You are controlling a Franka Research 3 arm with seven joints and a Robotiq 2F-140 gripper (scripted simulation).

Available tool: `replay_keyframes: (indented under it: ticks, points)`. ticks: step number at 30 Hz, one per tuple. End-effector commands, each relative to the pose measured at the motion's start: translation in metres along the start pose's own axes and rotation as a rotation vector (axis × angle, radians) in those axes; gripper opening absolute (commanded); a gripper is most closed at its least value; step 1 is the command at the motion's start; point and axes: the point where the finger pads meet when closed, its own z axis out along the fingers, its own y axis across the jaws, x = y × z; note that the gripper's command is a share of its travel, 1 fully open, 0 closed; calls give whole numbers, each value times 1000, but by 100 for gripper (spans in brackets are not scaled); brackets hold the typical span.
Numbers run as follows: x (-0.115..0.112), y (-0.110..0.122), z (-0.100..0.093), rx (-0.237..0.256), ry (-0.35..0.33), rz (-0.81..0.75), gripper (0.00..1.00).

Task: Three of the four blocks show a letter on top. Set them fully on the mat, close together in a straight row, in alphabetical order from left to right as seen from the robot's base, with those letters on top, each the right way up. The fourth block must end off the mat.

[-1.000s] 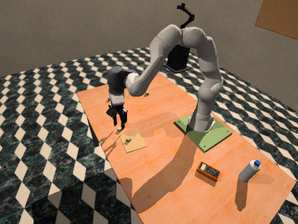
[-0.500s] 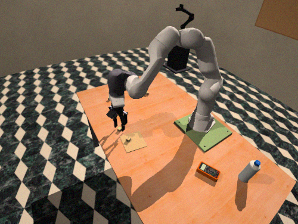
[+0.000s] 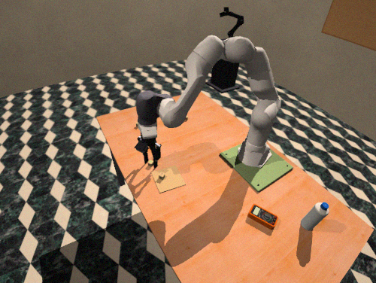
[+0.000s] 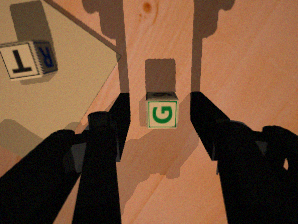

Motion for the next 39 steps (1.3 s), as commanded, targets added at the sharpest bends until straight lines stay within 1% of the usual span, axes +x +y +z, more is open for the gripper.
replay_keyframes:
  ticks: [1,34,35,39]
  points:
    - [2,2,0,-6,4,8,43]
    - [2,2,0,-6,4,8,43]
    - [2,2,0,-6,4,8,32]
    - [2,2,0,-6,4,8,32]
